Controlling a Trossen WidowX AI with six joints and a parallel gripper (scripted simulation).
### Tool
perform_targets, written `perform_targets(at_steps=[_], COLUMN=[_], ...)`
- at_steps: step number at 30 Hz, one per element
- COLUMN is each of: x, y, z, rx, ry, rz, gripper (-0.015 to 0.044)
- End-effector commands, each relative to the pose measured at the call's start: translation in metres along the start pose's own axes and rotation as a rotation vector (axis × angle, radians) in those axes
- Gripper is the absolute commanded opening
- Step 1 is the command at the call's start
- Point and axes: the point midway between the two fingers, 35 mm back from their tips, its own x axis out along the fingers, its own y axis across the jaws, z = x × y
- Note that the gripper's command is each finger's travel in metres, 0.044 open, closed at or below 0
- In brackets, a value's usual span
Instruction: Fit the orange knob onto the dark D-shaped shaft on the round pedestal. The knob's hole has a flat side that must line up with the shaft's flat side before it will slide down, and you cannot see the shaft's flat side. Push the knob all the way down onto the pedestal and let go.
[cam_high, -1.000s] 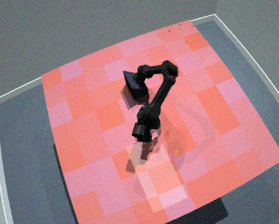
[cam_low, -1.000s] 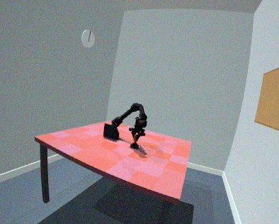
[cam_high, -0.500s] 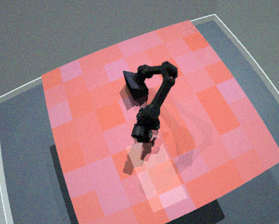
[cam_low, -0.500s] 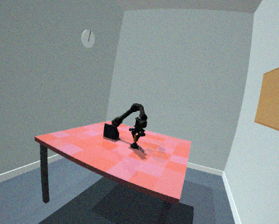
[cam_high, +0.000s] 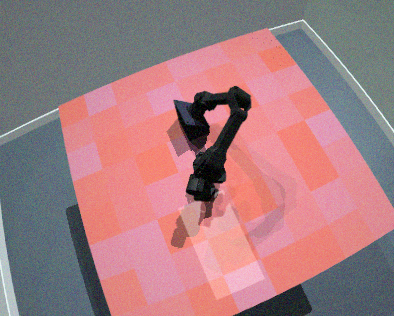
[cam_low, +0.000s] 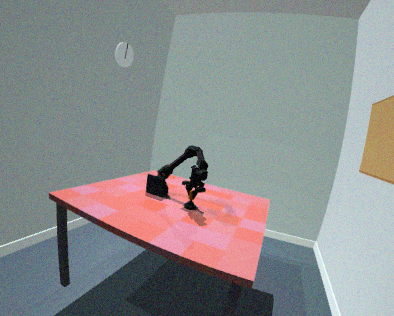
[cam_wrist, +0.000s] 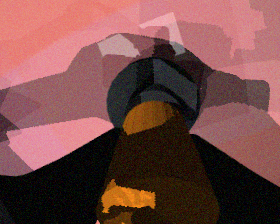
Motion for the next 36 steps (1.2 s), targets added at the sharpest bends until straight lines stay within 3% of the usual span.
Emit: perform_targets(at_steps=[1, 36], x=[-0.0001, -0.0031], y=[0.0016, 0.0022], z=[-0.0001, 0.0006], rx=[0.001, -0.085], ry=[-0.001, -0.001], rz=[-0.003, -0.003], gripper=[0.0000, 0.0000])
